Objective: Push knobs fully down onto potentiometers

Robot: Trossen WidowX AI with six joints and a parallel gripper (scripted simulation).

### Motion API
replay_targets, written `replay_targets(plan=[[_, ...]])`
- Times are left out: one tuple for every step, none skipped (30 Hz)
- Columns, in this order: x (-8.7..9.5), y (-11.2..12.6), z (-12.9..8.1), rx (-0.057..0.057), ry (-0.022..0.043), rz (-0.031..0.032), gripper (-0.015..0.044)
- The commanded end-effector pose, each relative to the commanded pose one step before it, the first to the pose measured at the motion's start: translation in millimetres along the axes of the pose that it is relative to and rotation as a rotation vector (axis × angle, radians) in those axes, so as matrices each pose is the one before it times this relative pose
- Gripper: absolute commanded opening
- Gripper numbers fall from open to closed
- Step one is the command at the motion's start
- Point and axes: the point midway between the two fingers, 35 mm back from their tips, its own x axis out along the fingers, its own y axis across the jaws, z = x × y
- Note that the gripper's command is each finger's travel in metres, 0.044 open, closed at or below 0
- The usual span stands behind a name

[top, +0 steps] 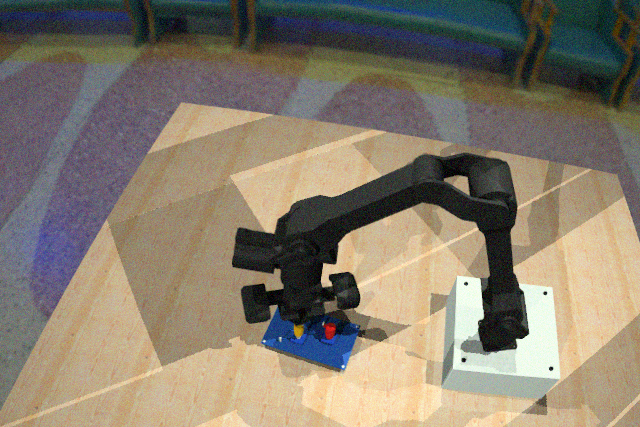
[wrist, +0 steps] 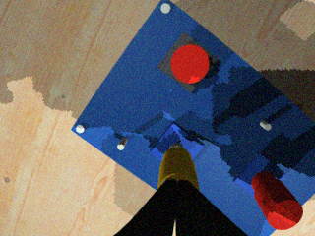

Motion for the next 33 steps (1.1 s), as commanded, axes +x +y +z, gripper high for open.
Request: replay_targets(plan=[[19.34,0.83,-0.8,0.006,0.01095,-0.01354,0.0],[0.0,0.0,0.0,0.0,0.0,0.0,0.0],[0.0,0.0,0.0,0.0,0.0,0.0,0.0],[0.0,0.0,0.0,0.0,0.0,0.0,0.0],[0.0,0.0,0.0,0.0,0.0,0.0,0.0],[0.0,0.0,0.0,0.0,0.0,0.0,0.0],[0.0,0.0,0.0,0.0,0.0,0.0,0.0],[0.26,0.0,0.0,0.0,0.0,0.0,0.0],[0.42,0.0,0.0,0.0,0.0,0.0,0.0],[0.62,0.0,0.0,0.0,0.0,0.0,0.0],[0.87,0.0,0.0,0.0,0.0,0.0,0.0],[0.8,-0.01,0.0,0.0,0.0,0.0,0.0],[0.28,0.0,0.0,0.0,0.0,0.0,0.0],[0.0,0.0,0.0,0.0,0.0,0.0,0.0],[0.0,0.0,0.0,0.0,0.0,0.0,0.0],[0.0,0.0,0.0,0.0,0.0,0.0,0.0],[0.0,0.0,0.0,0.0,0.0,0.0,0.0],[0.0,0.0,0.0,0.0,0.0,0.0,0.0],[0.0,0.0,0.0,0.0,0.0,0.0,0.0],[0.0,0.0,0.0,0.0,0.0,0.0,0.0],[0.0,0.0,0.0,0.0,0.0,0.0,0.0],[0.0,0.0,0.0,0.0,0.0,0.0,0.0],[0.2,0.0,0.0,0.0,0.0,0.0,0.0],[0.43,0.0,0.0,0.0,0.0,0.0,0.0],[0.49,0.0,0.0,0.0,0.0,0.0,0.0],[0.6,0.0,0.0,0.0,0.0,0.0,0.0],[0.57,0.0,0.0,0.0,0.0,0.0,0.0],[0.21,0.0,0.0,0.0,0.0,0.0,0.0],[0.0,0.0,0.0,0.0,0.0,0.0,0.0],[0.0,0.0,0.0,0.0,0.0,0.0,0.0],[0.0,0.0,0.0,0.0,0.0,0.0,0.0],[0.0,0.0,0.0,0.0,0.0,0.0,0.0],[0.0,0.0,0.0,0.0,0.0,0.0,0.0]])
